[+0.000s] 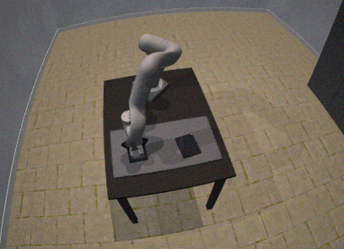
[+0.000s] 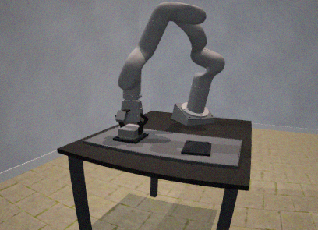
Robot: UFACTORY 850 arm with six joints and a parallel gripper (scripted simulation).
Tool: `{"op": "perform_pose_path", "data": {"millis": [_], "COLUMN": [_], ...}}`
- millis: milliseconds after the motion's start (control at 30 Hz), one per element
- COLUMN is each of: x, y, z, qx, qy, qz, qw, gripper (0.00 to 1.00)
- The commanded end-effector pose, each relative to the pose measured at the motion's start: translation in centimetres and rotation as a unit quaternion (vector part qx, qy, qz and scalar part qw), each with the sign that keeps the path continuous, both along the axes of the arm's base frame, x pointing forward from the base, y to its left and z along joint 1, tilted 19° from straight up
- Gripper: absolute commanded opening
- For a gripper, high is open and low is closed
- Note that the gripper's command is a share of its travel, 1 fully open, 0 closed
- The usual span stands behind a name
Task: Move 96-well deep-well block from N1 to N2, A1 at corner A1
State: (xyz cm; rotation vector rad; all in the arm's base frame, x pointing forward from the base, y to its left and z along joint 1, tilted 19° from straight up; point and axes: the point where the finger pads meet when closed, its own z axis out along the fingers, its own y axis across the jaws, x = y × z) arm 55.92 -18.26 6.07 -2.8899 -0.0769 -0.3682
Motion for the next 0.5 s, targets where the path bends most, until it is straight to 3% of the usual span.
{"op": "perform_pose_path", "data": {"millis": [0,467], "x": [0.07,-0.13], "y": [-0.05,-0.23], "z": [0.08,0.83], "qx": [0.000,0.000], "qy": [-0.001,-0.001], "qz": [0.000,0.000], "qw": [1.000,1.000], "gripper": [1.00,1.00]}}
